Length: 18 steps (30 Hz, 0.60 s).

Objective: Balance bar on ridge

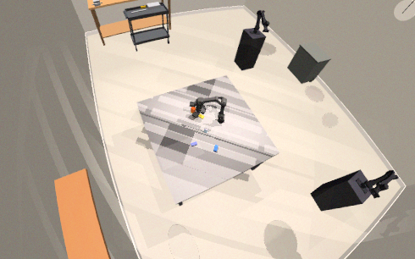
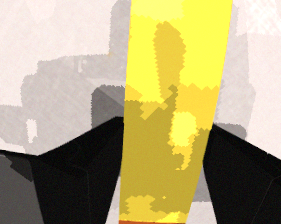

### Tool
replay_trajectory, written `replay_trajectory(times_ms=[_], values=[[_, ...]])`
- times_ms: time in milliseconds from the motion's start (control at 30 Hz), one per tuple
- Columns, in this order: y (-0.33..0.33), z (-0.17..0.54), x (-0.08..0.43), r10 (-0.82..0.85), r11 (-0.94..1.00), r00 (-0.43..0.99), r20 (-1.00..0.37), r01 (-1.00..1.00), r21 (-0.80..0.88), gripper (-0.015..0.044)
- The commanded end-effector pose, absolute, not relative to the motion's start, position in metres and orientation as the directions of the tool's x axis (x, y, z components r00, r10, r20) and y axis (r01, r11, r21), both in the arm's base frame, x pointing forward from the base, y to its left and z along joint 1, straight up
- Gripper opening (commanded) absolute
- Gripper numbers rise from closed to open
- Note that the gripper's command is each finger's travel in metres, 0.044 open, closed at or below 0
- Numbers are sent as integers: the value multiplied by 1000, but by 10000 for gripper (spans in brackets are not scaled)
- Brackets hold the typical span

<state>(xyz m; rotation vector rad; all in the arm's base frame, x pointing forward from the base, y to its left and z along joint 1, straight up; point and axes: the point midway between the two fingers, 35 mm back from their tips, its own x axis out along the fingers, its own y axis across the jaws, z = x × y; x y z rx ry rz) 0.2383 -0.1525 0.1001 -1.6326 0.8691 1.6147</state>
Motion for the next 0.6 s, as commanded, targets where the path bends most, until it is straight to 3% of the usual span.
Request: replay_trajectory(times_ms=[0, 567], values=[[-154, 114, 239, -12, -553, 21, -1000, -833, -11, 0], [-135, 138, 242, -11, -477, 20, -1000, -879, -12, 0]])
